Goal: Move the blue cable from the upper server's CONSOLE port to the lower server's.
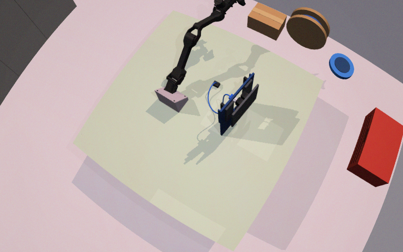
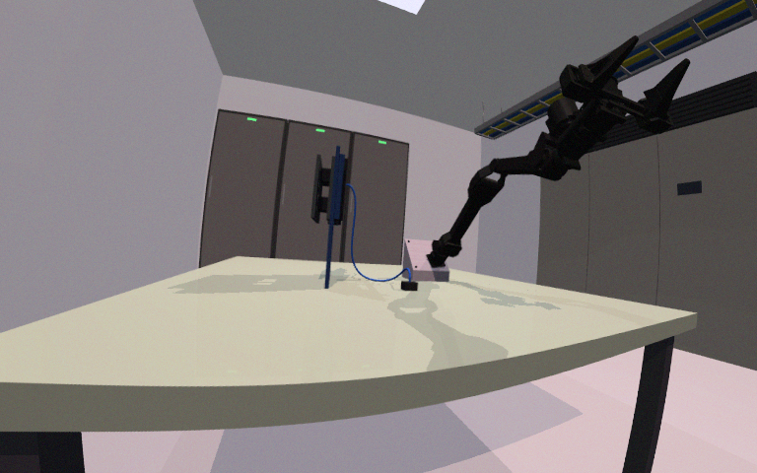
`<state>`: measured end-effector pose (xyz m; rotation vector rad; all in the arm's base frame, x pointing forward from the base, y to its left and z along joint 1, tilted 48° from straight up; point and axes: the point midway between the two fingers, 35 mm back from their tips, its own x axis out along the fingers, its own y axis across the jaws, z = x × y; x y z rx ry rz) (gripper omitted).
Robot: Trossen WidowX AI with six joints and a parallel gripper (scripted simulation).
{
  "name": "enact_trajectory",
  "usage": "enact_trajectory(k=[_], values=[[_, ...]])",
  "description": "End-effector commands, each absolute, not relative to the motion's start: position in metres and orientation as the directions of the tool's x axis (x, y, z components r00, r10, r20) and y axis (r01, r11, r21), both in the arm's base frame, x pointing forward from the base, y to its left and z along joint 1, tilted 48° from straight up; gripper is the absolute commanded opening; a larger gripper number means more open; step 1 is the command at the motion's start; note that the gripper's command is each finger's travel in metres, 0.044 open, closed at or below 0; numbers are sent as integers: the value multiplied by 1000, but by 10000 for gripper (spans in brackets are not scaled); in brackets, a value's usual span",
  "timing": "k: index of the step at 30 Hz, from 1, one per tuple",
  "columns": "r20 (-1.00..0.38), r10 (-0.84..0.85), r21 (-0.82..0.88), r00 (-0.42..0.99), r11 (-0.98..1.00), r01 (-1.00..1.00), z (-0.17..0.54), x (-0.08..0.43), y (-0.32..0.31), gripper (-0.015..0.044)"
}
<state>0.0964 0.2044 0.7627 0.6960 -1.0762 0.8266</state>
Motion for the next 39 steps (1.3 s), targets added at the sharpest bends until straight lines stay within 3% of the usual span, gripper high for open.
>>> enact_trajectory(k=[1,6,13,21,30,39], values=[[940,238,88,246,528,-844,762,98,205,374],[894,317,6,318,700,-714,736,141,209,243],[780,389,-150,490,877,-457,682,215,194,239],[596,358,-344,719,923,-174,601,291,142,239],[339,174,-530,925,847,35,493,340,44,239],[62,-103,-652,993,749,119,375,332,-67,239]])
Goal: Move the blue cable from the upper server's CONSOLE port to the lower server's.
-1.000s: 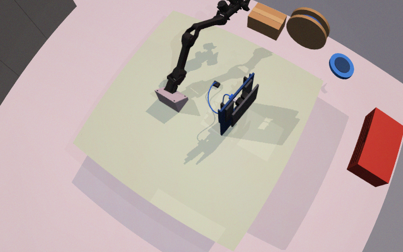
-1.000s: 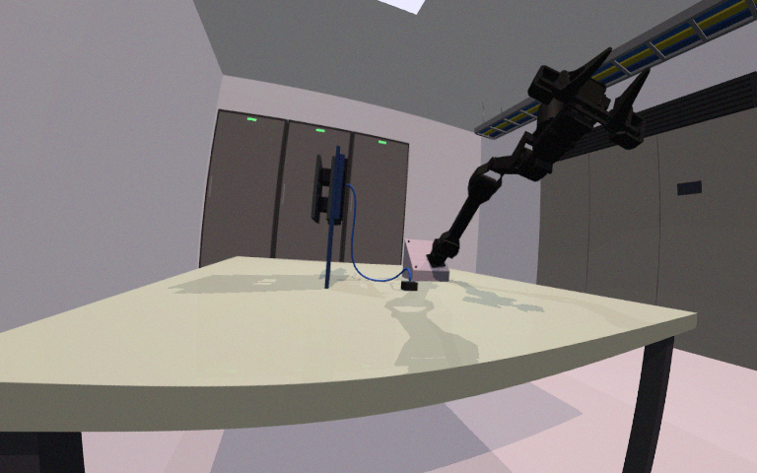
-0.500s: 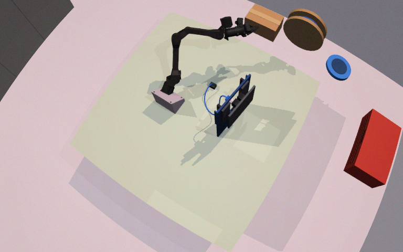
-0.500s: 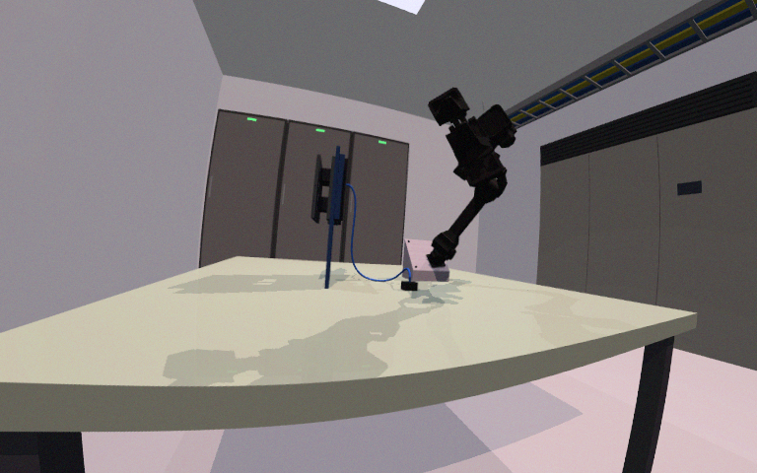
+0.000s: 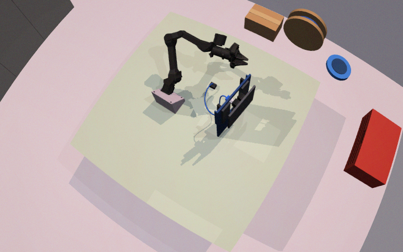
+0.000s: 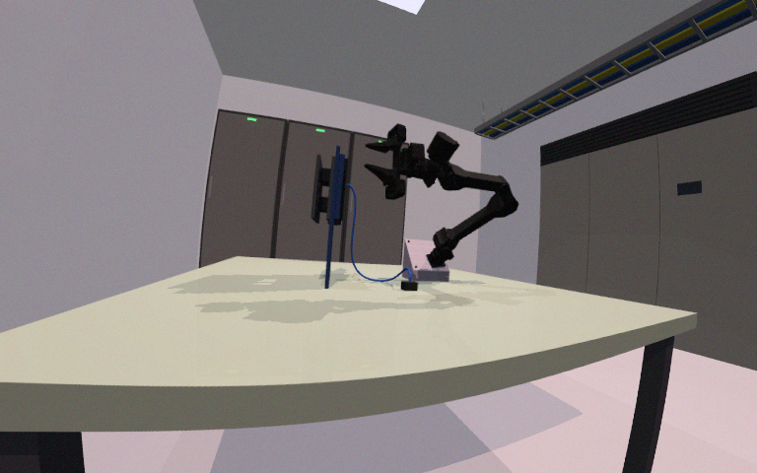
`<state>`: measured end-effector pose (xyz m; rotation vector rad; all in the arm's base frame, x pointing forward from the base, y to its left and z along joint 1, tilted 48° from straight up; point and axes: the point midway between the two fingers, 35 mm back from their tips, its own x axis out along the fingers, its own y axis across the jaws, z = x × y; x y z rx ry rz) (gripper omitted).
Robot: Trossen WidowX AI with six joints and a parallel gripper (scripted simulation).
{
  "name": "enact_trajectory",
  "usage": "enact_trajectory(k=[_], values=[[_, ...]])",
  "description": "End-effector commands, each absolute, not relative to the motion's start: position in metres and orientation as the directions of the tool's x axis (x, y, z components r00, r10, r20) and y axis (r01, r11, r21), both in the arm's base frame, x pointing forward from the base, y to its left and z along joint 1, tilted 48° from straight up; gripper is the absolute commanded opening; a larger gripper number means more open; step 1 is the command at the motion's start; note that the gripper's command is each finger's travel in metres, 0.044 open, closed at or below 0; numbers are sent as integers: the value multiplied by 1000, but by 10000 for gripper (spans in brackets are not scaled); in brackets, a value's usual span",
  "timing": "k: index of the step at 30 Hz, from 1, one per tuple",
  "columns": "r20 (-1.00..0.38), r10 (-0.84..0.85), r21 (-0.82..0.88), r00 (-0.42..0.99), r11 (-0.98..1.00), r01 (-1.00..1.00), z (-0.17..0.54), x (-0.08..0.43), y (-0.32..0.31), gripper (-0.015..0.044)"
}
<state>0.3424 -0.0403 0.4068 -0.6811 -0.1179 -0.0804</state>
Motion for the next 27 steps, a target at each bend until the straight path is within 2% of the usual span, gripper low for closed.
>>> enact_trajectory(k=[1,11,16,22,27], values=[[30,-134,-660,991,742,120,362,328,-78,239],[-256,-383,-676,887,728,119,235,259,-160,239],[-261,-386,-675,885,728,119,233,264,-163,239],[-257,-387,-676,886,727,122,230,314,-175,239],[-257,-387,-676,886,727,122,229,317,-175,239]])
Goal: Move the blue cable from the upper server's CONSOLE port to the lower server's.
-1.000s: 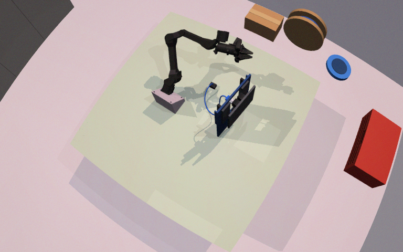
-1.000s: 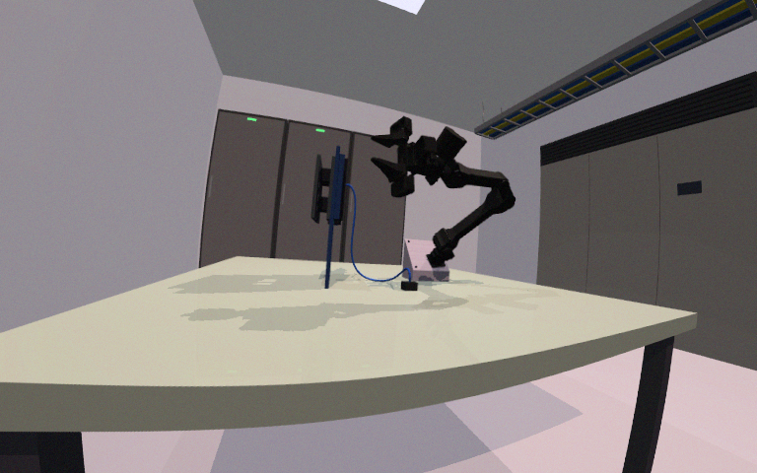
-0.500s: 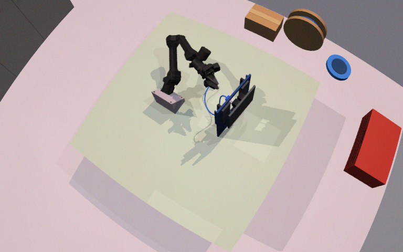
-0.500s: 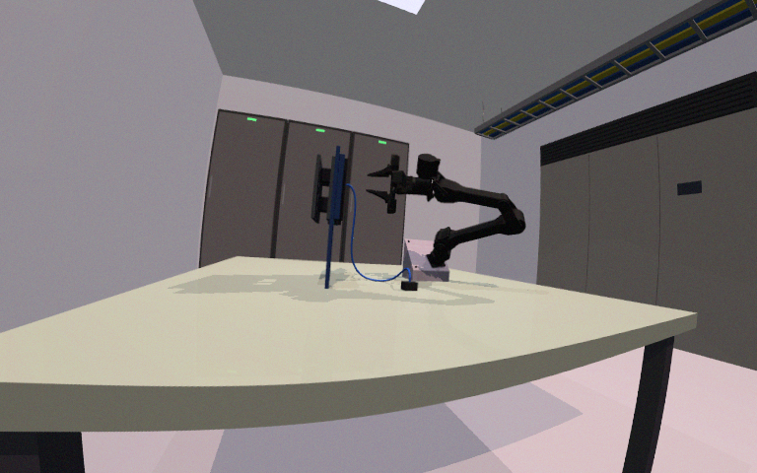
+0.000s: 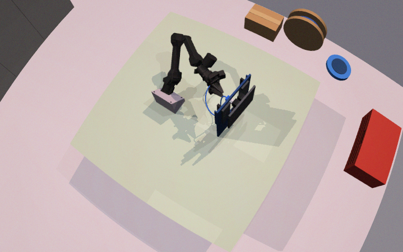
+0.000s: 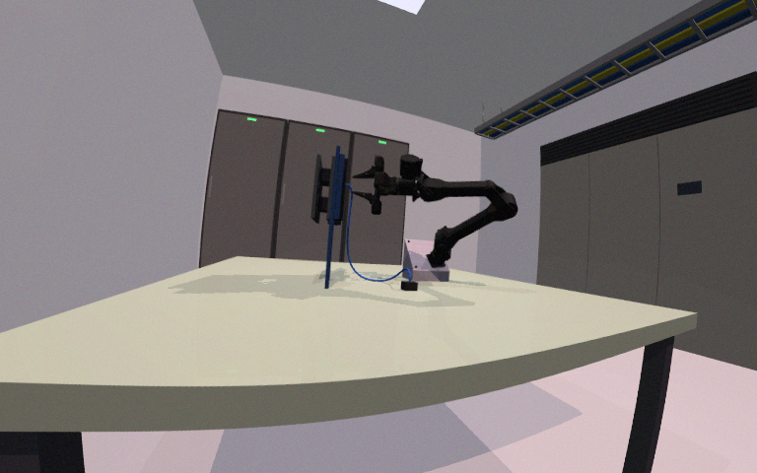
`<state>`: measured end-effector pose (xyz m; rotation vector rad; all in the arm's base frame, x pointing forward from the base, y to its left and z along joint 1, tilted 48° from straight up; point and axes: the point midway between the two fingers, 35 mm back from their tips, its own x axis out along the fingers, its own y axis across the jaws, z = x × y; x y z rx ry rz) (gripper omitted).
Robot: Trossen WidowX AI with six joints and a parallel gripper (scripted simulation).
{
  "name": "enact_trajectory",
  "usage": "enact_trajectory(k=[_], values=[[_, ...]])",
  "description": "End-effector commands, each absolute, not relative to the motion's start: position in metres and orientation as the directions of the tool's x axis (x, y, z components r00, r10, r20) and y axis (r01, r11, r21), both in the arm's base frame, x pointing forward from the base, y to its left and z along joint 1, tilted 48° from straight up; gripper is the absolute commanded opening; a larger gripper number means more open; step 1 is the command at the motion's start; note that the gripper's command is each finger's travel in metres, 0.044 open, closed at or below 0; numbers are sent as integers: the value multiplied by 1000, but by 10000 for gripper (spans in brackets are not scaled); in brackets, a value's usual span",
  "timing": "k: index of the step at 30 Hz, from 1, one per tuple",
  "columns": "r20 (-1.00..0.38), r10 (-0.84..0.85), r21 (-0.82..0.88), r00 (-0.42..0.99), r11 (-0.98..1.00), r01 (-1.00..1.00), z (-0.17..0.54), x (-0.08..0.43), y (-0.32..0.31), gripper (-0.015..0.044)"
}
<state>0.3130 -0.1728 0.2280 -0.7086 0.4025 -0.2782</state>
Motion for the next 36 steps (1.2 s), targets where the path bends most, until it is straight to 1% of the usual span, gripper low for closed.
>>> enact_trajectory(k=[1,36], values=[[-257,-387,-676,886,727,122,229,318,-176,239],[-253,-387,-676,887,726,124,226,371,-188,239]])
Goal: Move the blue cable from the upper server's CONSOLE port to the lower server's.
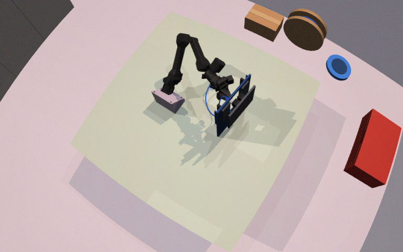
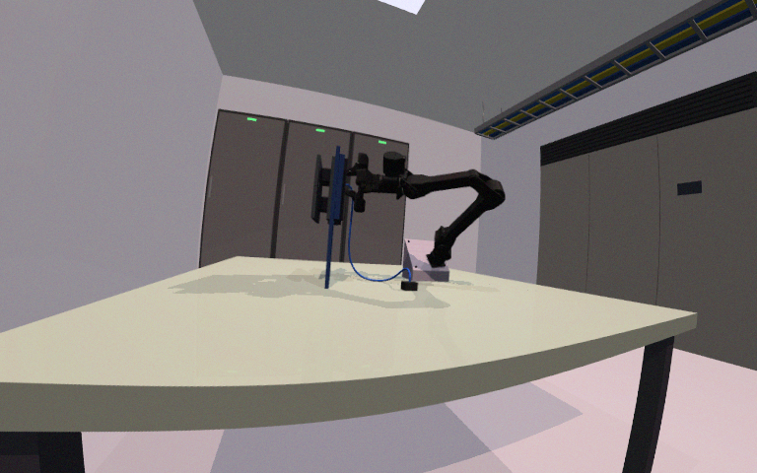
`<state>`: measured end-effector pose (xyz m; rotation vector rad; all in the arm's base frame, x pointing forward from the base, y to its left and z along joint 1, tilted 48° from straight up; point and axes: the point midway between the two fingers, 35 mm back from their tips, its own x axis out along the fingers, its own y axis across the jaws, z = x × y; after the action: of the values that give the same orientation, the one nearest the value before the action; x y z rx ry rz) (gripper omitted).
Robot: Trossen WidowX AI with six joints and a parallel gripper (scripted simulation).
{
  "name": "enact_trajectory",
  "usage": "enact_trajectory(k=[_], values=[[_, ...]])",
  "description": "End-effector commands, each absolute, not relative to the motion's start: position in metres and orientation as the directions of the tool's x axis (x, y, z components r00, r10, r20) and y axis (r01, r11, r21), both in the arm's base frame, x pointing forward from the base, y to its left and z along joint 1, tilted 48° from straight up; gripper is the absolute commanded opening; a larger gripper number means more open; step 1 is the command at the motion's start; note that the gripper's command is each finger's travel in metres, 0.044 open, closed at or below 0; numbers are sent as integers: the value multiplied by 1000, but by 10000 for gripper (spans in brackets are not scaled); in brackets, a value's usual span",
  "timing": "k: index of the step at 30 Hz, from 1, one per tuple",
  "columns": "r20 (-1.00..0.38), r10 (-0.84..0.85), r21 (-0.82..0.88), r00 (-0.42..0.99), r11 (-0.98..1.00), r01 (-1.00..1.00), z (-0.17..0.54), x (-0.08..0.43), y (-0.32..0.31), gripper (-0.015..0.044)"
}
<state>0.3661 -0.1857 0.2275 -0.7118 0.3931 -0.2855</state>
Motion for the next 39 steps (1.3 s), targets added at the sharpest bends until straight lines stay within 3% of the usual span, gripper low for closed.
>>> enact_trajectory(k=[1,39], values=[[-253,-387,-676,887,726,124,225,372,-188,239],[-252,-382,-679,889,724,119,227,369,-186,0]])
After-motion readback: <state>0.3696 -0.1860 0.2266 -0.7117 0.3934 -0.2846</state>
